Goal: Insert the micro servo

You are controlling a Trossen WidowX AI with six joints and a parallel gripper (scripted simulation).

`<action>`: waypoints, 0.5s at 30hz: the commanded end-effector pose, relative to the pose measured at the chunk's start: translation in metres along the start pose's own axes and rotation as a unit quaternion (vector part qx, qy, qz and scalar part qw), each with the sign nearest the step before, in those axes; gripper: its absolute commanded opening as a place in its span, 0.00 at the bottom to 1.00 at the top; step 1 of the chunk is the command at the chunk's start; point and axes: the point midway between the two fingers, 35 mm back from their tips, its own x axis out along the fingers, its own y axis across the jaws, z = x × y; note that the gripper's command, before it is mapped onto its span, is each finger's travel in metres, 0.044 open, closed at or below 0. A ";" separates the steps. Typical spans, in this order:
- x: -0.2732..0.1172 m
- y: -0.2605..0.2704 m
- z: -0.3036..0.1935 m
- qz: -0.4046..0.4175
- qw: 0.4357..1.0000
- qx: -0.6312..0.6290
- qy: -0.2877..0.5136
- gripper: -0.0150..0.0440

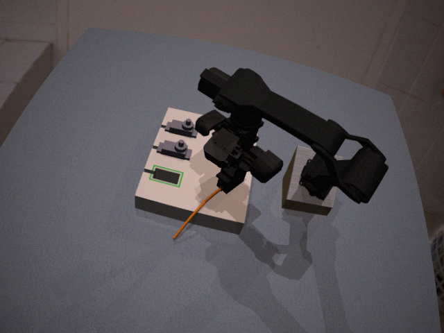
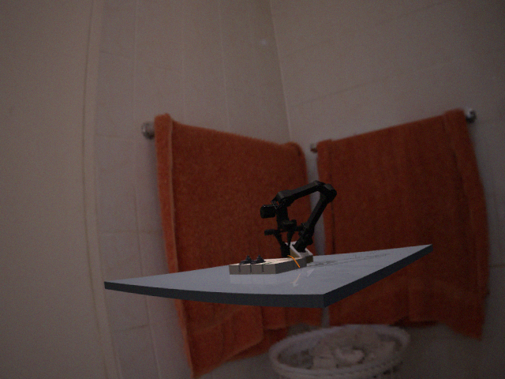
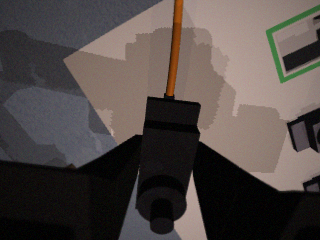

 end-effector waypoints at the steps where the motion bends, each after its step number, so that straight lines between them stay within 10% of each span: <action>1: -0.017 0.001 0.001 -0.007 1.000 -0.004 0.001 0.25; 15: -0.018 -0.002 0.008 -0.007 1.000 -0.004 0.001 0.25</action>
